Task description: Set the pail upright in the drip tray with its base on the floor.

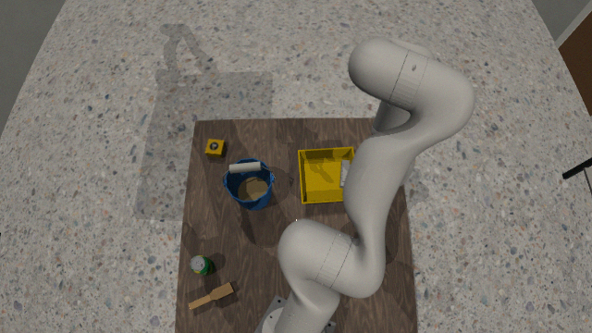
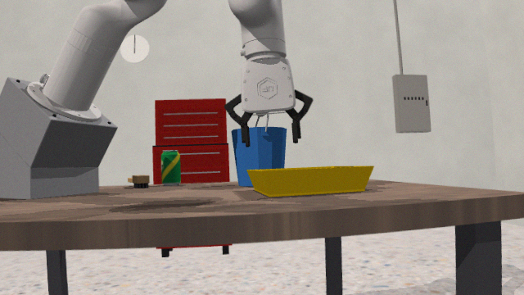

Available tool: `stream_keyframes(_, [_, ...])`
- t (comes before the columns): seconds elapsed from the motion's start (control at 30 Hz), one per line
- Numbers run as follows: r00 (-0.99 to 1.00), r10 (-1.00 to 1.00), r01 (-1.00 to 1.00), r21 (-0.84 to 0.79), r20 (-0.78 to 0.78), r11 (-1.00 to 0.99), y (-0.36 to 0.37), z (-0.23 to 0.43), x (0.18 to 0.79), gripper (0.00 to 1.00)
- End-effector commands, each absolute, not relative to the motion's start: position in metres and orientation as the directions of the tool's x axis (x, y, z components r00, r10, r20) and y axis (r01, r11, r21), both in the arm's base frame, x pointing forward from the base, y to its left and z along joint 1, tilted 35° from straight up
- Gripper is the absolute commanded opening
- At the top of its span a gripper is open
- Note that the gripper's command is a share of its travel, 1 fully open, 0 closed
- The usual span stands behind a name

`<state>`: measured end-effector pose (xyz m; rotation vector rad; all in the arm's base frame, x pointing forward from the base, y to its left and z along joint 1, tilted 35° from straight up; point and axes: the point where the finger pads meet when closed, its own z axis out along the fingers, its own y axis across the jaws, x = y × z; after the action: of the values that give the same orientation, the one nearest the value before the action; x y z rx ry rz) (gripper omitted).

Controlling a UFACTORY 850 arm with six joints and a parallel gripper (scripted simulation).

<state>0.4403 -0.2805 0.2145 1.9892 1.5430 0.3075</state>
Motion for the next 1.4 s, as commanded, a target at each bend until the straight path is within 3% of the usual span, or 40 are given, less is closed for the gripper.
stream_keyframes(0.0, [0.279, 0.943, 0.806, 0.579, -0.180, -0.128, -0.278, 0.216, 0.442, 1.00])
stream_keyframes(0.67, [-0.176, 0.920, 0.823, 0.461, -0.349, 0.332, -0.228, 0.233, 0.464, 1.00])
stream_keyframes(0.97, [-0.451, 0.773, 0.717, 0.335, -0.447, 0.611, -0.201, 0.245, 0.473, 1.00])
stream_keyframes(1.37, [-0.695, 0.454, 0.421, 0.196, -0.557, 0.886, -0.144, 0.259, 0.557, 1.00])
